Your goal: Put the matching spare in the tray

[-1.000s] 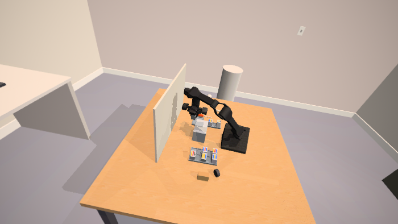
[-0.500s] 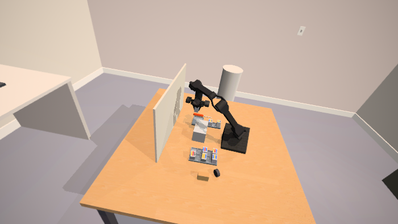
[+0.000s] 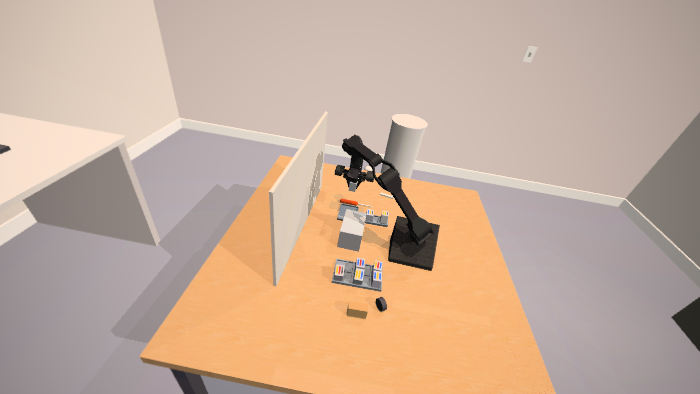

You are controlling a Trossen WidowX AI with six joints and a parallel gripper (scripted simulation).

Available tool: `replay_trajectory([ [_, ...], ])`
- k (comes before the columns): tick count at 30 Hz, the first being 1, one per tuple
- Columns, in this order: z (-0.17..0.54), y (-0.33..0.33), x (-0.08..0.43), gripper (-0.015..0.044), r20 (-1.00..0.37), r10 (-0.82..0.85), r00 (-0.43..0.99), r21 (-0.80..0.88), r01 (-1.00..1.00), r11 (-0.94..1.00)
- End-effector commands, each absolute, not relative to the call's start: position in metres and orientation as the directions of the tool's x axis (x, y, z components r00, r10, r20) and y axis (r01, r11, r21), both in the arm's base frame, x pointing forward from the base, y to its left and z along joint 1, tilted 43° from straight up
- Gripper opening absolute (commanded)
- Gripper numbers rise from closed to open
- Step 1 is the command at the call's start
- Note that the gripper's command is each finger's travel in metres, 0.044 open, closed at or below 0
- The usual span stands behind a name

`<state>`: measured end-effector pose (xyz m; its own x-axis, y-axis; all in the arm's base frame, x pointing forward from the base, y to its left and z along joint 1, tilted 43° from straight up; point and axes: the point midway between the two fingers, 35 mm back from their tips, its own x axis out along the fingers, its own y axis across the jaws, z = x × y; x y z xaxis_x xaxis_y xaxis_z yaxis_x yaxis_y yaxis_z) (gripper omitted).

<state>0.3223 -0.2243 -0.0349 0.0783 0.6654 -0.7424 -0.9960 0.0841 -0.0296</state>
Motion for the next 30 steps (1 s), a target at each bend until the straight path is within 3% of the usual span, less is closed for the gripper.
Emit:
replay_trajectory([
  [1,-0.036,-0.229,0.323,0.0000,-0.747,0.659,0.082,-0.039,-0.996,0.079],
  [30,-0.058,-0.214,0.330,0.0000,-0.748,0.658,0.083,-0.040,-0.996,0.080],
])
